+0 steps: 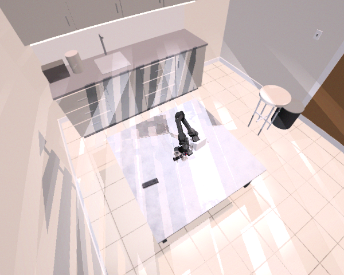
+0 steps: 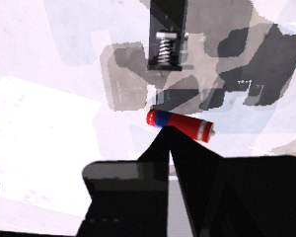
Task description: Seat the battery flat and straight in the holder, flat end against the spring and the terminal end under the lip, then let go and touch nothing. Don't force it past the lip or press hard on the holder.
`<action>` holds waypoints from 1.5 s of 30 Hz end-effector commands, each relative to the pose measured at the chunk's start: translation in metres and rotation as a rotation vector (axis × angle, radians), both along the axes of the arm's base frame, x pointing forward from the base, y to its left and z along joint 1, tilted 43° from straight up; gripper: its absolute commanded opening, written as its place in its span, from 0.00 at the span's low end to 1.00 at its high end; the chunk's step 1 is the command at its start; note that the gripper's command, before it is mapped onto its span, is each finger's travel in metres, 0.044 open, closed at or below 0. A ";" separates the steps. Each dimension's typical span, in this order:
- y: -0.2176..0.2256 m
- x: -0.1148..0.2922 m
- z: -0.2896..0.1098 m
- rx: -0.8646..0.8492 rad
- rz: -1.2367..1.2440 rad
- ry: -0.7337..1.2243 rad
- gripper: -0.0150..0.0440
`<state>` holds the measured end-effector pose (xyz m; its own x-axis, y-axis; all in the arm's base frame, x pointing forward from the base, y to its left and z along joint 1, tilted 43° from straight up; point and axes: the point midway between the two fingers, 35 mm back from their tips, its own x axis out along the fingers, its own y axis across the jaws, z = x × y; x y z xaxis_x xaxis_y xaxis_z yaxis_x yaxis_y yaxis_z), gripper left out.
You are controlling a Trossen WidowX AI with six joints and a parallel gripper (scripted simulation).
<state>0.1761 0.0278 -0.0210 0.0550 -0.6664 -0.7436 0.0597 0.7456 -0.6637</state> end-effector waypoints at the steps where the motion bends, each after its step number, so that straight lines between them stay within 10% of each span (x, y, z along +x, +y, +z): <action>1: -0.003 -0.002 0.001 -0.007 0.005 0.007 0.25; 30: 0.048 -0.006 0.058 -0.007 -0.006 -0.002 0.30; 37: 0.021 -0.003 0.041 0.036 -0.544 -0.486 0.61; 45: -0.010 -0.005 0.024 0.079 -1.166 -1.050 0.63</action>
